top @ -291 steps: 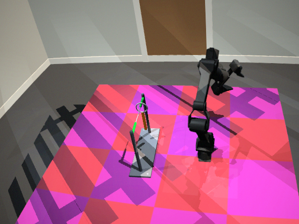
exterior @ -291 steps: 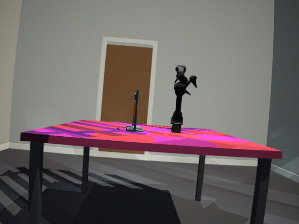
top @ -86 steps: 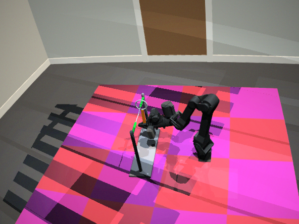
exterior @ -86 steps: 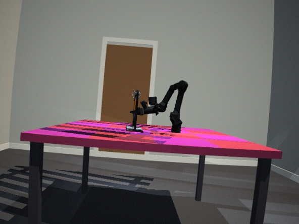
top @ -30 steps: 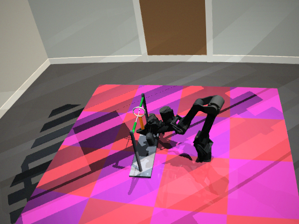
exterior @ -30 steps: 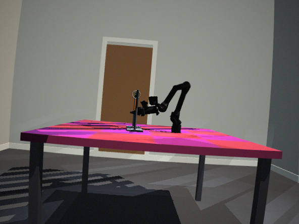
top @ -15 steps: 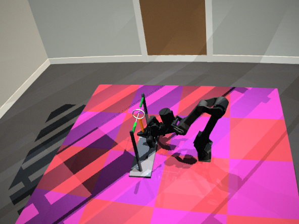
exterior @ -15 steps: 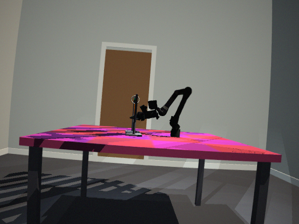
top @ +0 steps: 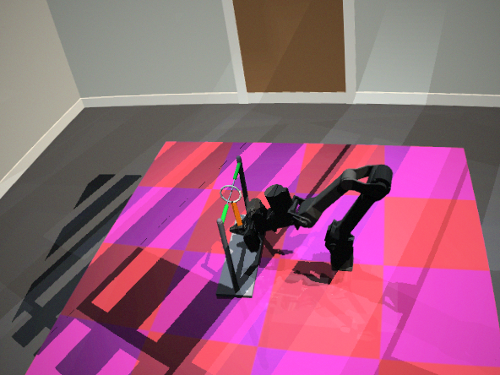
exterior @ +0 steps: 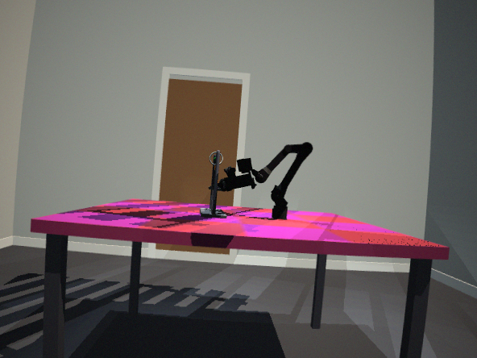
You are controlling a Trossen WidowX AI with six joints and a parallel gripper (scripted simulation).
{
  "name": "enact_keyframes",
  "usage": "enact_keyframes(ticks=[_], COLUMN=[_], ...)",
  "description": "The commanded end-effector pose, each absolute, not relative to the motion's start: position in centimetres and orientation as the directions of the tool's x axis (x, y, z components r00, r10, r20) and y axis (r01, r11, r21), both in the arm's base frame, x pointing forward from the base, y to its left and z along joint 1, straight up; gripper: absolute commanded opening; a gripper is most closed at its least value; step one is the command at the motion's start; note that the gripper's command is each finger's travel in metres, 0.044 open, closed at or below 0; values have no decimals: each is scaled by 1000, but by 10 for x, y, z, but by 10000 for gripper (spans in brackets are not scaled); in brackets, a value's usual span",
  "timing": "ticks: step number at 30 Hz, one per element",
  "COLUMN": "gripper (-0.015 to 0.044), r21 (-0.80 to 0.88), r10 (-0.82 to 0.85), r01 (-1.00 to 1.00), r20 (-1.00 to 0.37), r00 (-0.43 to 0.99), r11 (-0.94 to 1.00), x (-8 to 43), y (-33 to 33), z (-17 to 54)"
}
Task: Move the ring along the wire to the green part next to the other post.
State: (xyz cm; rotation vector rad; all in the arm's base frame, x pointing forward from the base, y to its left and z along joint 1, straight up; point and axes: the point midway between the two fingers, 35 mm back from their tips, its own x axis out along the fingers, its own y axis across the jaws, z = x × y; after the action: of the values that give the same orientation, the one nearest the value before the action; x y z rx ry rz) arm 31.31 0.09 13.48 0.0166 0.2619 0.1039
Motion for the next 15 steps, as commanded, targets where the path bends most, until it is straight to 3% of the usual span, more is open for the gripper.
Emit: enact_keyframes(ticks=[1, 15], gripper=[-150, -150], r21=[42, 43], r10=[102, 110], r01=[-94, -102], r20=[-250, -249], r00=[963, 962], r11=[995, 994], x=[313, 312], y=[5, 20], z=[137, 138])
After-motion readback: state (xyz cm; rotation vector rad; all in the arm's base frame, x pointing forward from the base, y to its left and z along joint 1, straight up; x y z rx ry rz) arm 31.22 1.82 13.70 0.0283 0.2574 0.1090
